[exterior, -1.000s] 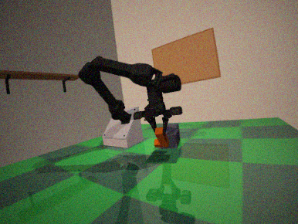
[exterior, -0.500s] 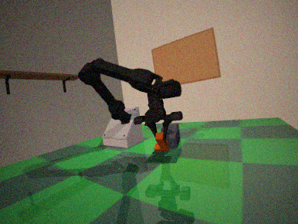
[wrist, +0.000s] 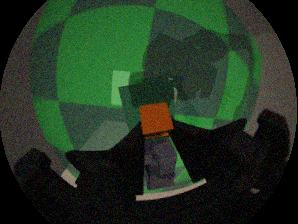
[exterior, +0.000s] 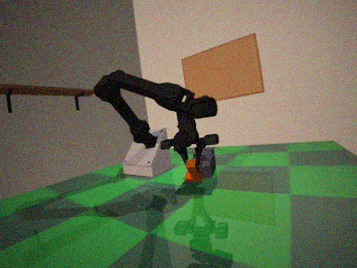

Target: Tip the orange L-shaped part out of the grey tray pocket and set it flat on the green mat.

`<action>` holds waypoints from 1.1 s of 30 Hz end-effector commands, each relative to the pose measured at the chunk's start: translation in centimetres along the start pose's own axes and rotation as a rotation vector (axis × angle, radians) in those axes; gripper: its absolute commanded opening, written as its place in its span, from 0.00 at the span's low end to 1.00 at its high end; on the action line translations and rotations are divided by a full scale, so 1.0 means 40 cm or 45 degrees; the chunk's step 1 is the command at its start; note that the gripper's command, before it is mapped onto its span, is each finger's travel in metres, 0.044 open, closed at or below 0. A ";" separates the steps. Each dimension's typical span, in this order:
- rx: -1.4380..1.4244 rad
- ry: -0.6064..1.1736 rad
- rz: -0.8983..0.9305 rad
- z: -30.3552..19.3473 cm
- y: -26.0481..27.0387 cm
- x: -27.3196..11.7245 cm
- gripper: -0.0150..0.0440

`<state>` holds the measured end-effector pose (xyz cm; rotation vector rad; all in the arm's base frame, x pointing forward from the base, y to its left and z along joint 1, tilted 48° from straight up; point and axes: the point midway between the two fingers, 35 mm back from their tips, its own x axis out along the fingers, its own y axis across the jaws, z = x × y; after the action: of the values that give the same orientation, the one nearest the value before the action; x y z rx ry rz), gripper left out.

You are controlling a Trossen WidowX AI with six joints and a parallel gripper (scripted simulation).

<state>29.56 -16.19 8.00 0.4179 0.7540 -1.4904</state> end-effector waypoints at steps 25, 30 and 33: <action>-0.008 0.000 -0.004 -0.002 0.001 -0.217 0.93; -0.017 -0.005 -0.002 -0.003 0.004 -0.205 0.93; -0.017 -0.005 -0.002 -0.003 0.004 -0.205 0.93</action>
<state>30.37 -10.11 13.42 0.4075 0.7583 -1.4893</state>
